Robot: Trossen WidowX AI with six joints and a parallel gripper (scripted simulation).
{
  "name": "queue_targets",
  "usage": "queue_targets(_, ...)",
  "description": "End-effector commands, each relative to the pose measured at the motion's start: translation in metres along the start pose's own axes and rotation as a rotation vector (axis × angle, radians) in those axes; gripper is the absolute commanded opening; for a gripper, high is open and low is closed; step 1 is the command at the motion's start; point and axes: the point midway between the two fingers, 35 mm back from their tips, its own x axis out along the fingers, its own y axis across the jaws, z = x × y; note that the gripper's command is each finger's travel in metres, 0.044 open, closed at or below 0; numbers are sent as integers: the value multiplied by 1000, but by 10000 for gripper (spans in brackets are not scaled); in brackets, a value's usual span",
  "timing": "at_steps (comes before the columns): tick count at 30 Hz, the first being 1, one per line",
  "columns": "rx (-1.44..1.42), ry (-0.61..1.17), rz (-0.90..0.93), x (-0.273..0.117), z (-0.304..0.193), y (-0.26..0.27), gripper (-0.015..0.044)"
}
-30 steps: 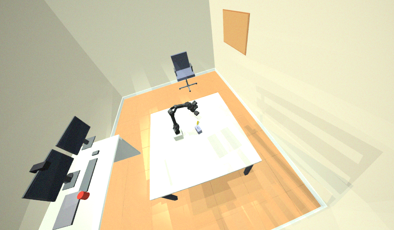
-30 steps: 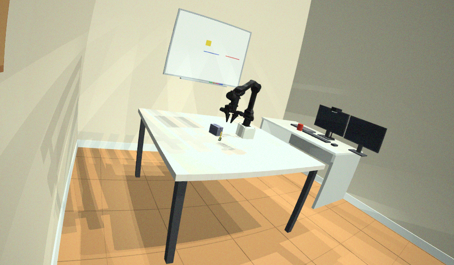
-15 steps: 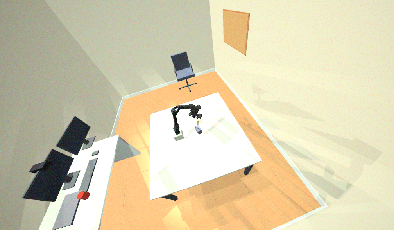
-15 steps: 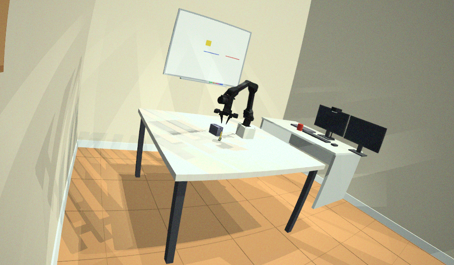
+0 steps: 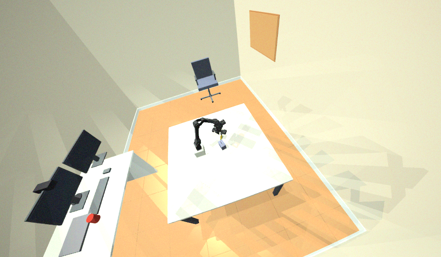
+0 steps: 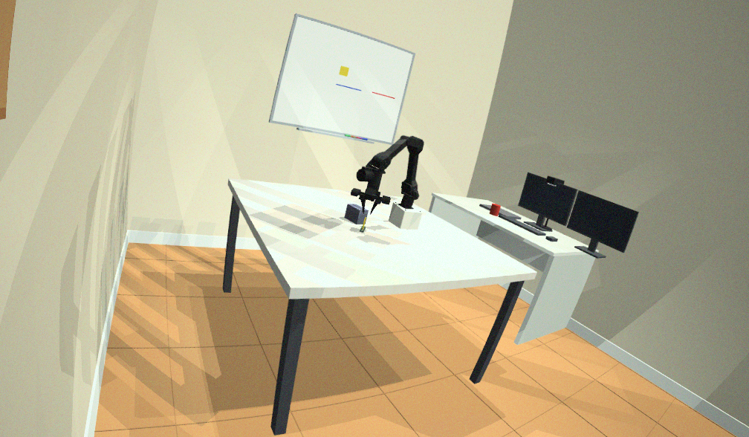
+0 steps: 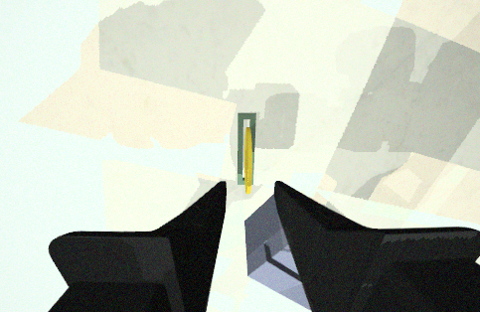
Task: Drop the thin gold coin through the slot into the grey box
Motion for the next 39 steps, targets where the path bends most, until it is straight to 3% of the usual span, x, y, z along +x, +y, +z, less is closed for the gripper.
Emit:
queue_targets(1,-1,5,-2,7,-1,-1,161)
queue_targets(39,-1,5,-2,69,-1,-1,161)
